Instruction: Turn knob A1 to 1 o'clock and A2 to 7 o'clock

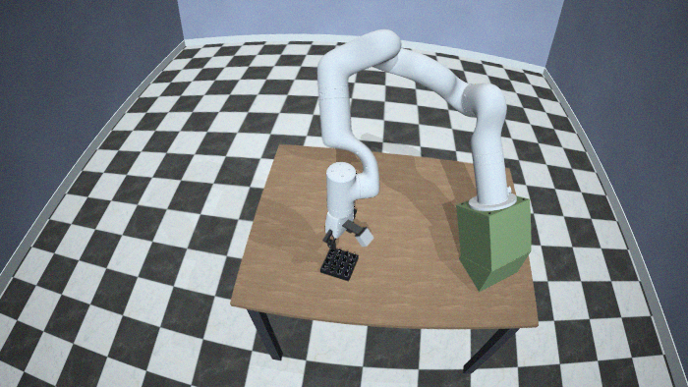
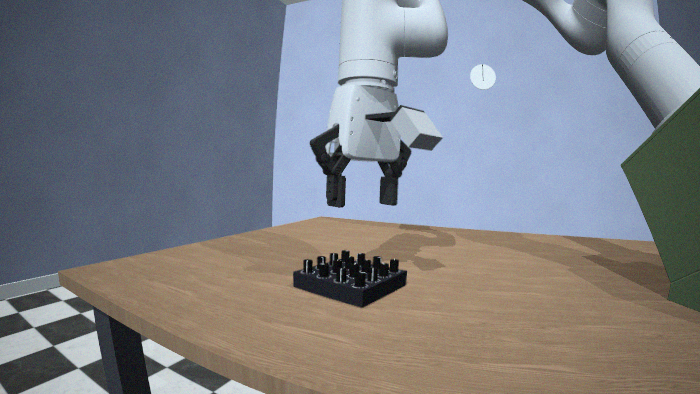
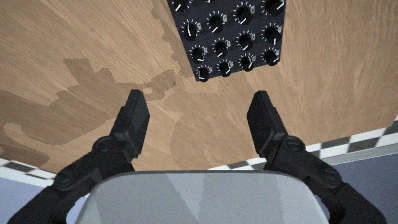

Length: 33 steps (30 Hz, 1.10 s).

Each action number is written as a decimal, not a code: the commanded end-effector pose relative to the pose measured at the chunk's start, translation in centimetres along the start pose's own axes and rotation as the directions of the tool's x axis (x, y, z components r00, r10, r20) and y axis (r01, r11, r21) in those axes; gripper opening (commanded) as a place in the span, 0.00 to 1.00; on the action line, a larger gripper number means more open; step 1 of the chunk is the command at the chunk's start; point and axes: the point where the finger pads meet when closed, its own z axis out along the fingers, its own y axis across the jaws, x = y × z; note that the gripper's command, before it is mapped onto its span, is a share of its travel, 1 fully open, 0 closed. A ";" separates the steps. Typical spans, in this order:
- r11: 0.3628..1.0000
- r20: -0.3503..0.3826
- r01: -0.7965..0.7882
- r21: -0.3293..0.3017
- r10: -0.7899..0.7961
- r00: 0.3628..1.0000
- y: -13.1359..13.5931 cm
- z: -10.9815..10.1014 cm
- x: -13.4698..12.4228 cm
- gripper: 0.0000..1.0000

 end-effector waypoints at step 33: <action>1.000 0.001 0.000 -0.001 0.000 1.000 0.1 -8.5 -0.1 1.00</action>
